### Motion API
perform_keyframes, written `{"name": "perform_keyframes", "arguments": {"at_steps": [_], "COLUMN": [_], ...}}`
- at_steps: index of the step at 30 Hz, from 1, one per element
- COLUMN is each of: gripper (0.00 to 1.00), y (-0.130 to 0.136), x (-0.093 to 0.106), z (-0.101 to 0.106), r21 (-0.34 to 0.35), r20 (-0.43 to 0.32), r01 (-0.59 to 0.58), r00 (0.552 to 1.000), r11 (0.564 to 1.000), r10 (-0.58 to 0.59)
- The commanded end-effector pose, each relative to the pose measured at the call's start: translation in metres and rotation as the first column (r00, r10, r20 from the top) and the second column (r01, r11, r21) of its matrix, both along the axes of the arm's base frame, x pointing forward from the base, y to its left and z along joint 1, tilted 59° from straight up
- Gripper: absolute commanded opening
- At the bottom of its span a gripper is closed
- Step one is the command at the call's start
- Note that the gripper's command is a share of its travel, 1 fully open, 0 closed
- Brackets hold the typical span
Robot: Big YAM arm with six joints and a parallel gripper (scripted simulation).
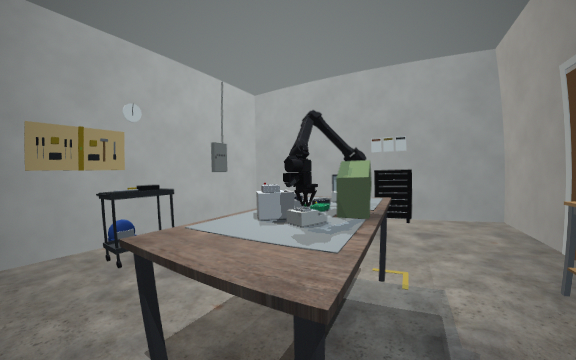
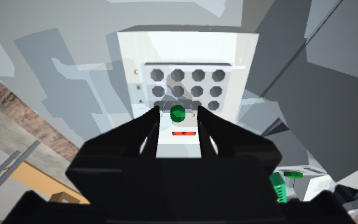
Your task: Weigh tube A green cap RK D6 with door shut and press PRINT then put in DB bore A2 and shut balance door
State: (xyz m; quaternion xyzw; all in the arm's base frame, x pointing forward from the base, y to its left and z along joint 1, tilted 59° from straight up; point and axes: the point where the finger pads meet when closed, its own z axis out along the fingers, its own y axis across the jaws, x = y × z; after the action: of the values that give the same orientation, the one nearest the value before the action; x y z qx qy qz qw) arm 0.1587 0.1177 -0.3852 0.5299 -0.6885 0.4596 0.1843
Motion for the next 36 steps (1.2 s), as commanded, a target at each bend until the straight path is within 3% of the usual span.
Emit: {"name": "perform_keyframes", "arguments": {"at_steps": [1,19,24,26,27,29,33,36], "gripper": [0.36,0.36,0.36,0.36,0.36,0.36,0.36,0.36], "y": [0.012,0.012,0.038,0.038,0.021,0.018,0.045,0.028], "x": [0.011,0.011,0.009,0.009,0.001,-0.002,0.005,0.002], "z": [-0.007,-0.007,0.002,0.002,-0.005,0.0,0.009,0.006], "r21": [0.025,0.025,0.053,0.053,0.016,0.005,0.048,0.024], "r20": [0.012,0.012,0.029,0.029,0.013,0.008,0.026,0.01], "r01": [0.022,0.022,-0.002,-0.002,-0.001,-0.001,-0.002,0.007], "r00": [1.0,1.0,1.0,1.0,1.0,1.0,1.0,1.0], "r11": [0.999,0.999,0.999,0.999,1.0,1.0,0.999,1.0], "r10": [-0.023,-0.023,0.001,0.001,0.001,0.001,0.001,-0.008]}}
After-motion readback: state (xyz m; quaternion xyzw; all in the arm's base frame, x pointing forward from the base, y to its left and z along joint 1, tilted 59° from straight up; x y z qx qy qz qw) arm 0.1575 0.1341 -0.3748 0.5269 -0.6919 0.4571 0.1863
